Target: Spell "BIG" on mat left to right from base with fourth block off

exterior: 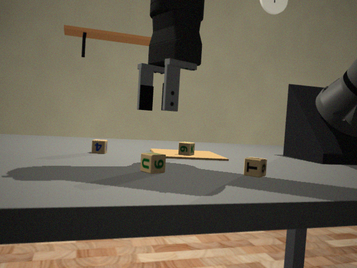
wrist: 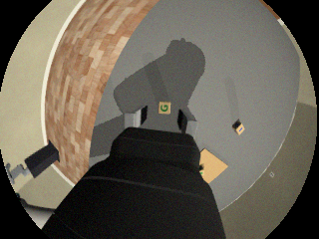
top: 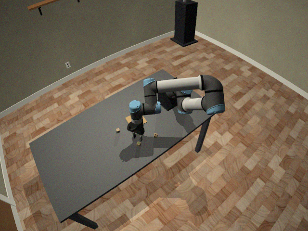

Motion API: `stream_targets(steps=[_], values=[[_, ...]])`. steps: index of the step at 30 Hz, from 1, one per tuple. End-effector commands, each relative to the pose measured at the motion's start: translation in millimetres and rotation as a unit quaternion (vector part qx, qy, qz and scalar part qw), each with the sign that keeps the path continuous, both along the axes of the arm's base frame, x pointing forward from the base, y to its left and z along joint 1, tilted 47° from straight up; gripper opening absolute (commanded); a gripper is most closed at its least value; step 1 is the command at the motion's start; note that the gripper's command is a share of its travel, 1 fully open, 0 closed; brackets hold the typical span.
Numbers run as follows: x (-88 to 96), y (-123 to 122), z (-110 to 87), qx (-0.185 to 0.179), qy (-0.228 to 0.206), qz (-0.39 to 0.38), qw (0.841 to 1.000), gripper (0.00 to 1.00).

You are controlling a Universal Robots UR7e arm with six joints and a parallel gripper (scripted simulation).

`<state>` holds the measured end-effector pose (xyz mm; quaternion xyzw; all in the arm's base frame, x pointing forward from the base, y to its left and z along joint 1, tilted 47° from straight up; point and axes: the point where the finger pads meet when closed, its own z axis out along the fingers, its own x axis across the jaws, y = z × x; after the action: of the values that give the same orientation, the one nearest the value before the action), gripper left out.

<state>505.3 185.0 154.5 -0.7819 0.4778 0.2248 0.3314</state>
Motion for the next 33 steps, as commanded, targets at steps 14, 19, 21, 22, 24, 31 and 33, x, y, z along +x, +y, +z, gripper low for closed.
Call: stream_targets(steps=[14,19,21,22,24,31,33], values=[[0.2,-1.4,0.1,0.000,-0.001,-0.001,1.000,1.00],[0.2,-1.4,0.1,0.000,-0.001,-0.001,1.000,1.00],[0.2,-1.3,0.1,0.000,-0.001,-0.001,1.000,1.00],[0.2,-1.3,0.0,0.000,-0.001,-0.001,1.000,1.00],[0.1,-1.0,-0.3,0.000,-0.001,-0.001,1.000,1.00],[-1.2,2.7,-3.6,0.000,0.001,0.000,1.000,1.00],[-1.3,3.8,-4.8,0.000,0.001,0.000,1.000,1.00]])
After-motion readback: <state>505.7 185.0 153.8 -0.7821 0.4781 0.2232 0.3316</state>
